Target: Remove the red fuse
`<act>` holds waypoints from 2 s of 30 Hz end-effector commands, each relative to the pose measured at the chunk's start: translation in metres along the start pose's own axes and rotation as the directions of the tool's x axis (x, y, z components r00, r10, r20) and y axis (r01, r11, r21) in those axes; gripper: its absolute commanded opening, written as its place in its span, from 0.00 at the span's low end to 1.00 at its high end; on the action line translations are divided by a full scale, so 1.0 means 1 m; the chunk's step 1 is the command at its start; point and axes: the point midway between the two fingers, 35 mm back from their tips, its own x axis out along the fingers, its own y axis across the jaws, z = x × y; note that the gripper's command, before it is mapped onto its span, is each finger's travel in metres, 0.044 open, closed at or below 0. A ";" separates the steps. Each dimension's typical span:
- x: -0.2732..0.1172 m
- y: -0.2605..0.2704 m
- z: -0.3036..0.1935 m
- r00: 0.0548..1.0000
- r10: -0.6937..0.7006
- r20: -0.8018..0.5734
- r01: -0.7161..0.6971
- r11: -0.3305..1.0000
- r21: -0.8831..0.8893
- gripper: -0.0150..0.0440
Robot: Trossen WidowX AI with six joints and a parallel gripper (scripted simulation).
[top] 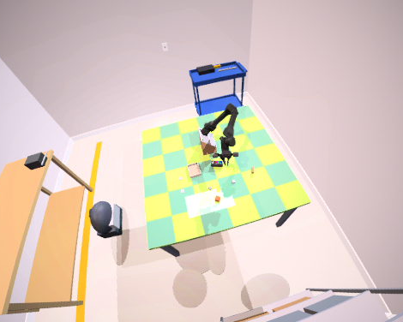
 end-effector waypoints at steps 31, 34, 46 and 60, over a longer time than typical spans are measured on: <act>0.009 -0.128 -0.185 0.761 -0.134 -0.635 0.110 0.991 -0.077 0.36; 0.012 -0.128 -0.187 0.761 -0.134 -0.635 0.110 0.991 -0.077 0.36; 0.021 -0.129 -0.194 0.761 -0.133 -0.635 0.109 0.991 -0.076 0.36; 0.028 -0.129 -0.199 0.761 -0.132 -0.635 0.109 0.991 -0.076 0.36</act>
